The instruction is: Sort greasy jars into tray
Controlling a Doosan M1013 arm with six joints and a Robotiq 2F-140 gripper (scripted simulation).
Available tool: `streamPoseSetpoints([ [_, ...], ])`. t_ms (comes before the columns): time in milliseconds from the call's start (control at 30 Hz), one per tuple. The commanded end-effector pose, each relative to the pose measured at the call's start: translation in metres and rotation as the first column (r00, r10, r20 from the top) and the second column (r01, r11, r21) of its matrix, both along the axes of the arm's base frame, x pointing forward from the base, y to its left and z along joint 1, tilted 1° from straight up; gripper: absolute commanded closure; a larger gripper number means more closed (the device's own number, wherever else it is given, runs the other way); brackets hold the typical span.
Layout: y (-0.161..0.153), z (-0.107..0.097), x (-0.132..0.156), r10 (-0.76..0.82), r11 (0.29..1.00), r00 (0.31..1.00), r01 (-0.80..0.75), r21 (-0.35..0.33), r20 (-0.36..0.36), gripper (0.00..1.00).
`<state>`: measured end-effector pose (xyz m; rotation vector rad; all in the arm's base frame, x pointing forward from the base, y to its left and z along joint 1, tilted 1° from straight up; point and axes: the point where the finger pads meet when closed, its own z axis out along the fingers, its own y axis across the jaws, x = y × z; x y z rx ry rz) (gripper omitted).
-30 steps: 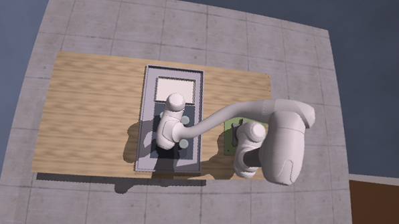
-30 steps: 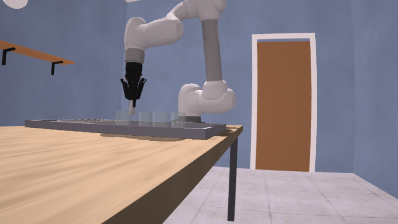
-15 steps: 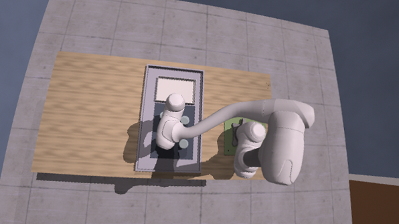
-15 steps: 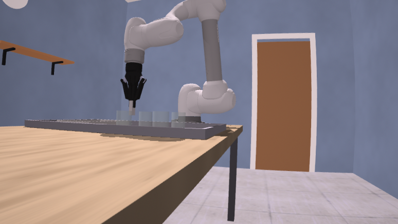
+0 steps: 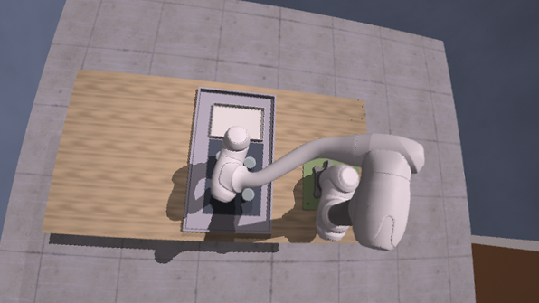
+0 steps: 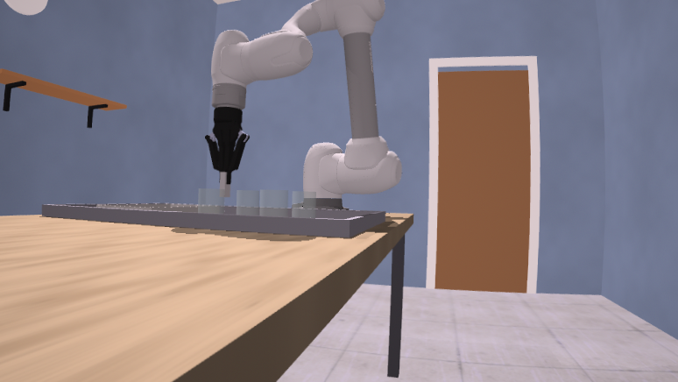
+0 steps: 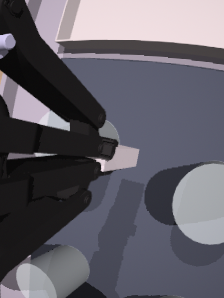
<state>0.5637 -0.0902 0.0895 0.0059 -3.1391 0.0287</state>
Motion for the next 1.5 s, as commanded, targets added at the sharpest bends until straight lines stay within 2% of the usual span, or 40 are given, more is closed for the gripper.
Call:
streamPoseSetpoints([
  [0,0.0,0.0,0.0038,0.005,1.0,1.0,-0.005,0.002,0.003,1.0],
  [1467,0.0001,0.0,0.0091,0.005,1.0,1.0,-0.005,0.002,0.003,1.0],
])
